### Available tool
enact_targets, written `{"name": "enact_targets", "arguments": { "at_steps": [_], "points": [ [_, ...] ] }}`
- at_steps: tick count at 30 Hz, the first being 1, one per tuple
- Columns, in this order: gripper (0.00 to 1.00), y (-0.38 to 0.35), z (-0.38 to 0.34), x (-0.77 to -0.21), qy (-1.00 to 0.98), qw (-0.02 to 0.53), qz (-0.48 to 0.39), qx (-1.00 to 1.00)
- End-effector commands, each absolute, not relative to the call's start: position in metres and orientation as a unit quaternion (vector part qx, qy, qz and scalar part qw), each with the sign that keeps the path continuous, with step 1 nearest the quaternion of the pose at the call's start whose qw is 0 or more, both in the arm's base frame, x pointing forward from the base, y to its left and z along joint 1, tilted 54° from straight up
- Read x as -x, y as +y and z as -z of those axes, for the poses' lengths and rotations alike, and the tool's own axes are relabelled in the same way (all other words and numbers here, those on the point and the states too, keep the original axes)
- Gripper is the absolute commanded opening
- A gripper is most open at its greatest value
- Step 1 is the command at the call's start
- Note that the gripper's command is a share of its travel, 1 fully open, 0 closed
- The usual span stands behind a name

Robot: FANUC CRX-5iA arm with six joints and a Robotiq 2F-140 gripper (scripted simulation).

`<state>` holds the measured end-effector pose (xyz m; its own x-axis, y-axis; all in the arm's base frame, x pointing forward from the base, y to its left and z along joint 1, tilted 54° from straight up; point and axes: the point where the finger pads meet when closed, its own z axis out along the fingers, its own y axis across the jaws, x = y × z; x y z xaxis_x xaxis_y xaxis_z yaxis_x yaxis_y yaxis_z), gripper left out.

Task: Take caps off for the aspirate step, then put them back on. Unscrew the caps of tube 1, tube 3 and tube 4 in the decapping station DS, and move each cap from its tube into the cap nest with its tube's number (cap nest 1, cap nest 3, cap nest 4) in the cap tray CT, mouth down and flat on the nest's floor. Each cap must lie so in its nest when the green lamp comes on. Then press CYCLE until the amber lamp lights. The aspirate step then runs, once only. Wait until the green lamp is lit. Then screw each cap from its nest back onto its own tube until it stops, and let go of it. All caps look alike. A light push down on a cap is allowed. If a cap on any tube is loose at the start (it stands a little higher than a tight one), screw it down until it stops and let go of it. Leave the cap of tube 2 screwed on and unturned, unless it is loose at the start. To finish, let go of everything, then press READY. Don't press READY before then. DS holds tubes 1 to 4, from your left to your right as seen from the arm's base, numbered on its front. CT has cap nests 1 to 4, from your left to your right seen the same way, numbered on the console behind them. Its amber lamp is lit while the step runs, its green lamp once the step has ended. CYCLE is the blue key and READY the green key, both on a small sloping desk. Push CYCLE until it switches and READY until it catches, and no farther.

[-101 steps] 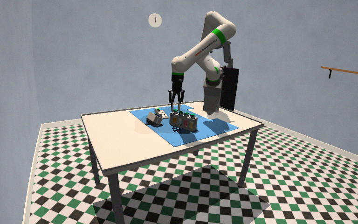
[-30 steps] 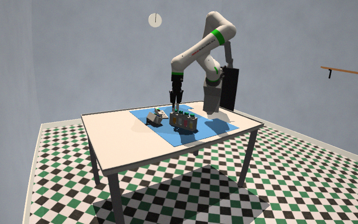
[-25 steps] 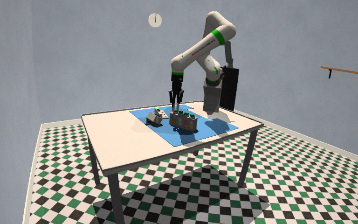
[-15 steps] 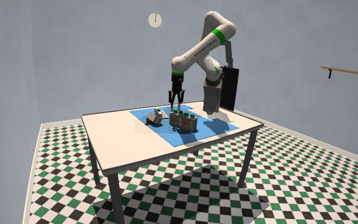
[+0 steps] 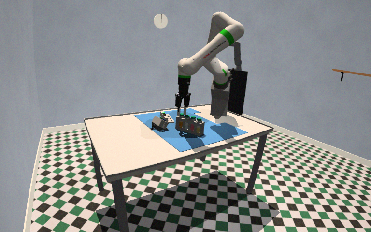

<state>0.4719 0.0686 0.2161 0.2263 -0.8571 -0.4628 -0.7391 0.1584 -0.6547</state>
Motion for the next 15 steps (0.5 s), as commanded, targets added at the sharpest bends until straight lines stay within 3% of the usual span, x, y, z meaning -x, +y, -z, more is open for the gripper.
{"name": "enact_targets", "arguments": {
  "at_steps": [1,15],
  "points": [
    [0.35,0.0683,-0.2159,-0.4718,0.519,0.437,0.125,0.724],
    [0.35,0.0683,-0.2159,-0.4718,0.306,0.387,0.238,0.836]
  ]
}}
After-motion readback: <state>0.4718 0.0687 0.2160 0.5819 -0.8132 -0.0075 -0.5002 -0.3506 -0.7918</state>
